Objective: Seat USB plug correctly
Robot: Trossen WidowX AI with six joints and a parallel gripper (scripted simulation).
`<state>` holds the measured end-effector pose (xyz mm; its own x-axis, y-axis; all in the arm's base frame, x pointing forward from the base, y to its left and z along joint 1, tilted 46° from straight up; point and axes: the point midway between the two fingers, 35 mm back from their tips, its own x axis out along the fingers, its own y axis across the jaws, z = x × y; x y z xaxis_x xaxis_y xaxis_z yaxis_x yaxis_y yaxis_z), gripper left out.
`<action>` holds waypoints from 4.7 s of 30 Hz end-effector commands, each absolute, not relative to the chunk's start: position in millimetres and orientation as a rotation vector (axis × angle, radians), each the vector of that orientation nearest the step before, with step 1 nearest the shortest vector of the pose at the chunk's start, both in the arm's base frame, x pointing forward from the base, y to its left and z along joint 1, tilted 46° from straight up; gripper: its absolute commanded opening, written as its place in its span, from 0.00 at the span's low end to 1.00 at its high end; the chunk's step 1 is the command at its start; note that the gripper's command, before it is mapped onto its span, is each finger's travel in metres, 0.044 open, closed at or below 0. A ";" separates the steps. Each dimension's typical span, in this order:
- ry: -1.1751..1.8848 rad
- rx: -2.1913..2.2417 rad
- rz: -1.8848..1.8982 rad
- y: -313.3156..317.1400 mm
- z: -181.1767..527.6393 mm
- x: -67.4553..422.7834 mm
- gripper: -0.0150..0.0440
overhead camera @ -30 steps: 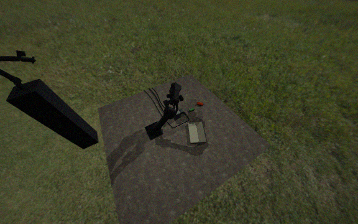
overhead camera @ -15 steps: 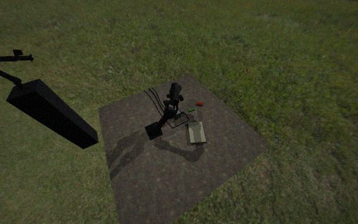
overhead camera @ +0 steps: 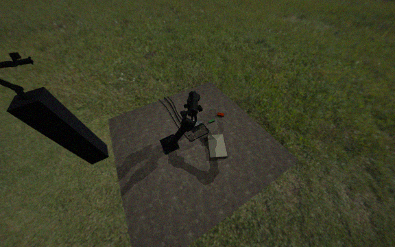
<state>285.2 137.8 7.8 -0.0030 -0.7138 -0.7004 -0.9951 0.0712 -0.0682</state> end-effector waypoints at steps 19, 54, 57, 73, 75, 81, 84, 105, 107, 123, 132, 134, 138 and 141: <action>1.775 -1.717 0.638 134.4 7.0 285.6 0.25; 1.778 -1.737 0.657 129.8 5.6 286.2 0.25; 1.778 -1.739 0.658 129.4 5.5 286.3 0.25; 1.780 -1.748 0.667 127.4 4.9 286.6 0.25; 1.780 -1.749 0.668 127.1 4.8 286.6 0.25; 1.780 -1.753 0.671 126.3 4.6 286.7 0.25; 1.781 -1.754 0.673 125.9 4.5 286.7 0.25; 1.781 -1.757 0.675 123.9 2.9 286.8 0.25; 1.781 -1.757 0.675 123.8 2.7 286.8 0.25; 1.781 -1.757 0.675 122.4 1.4 286.8 0.25; 1.781 -1.757 0.675 121.6 0.6 286.8 0.25; 1.781 -1.757 0.675 121.4 0.5 286.8 0.25; 1.781 -1.757 0.674 121.1 0.1 286.8 0.25; 1.781 -1.757 0.674 120.8 -0.1 286.8 0.25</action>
<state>286.8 121.7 0.1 -0.0030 -0.7253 -0.6884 -0.9993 0.0279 -0.0250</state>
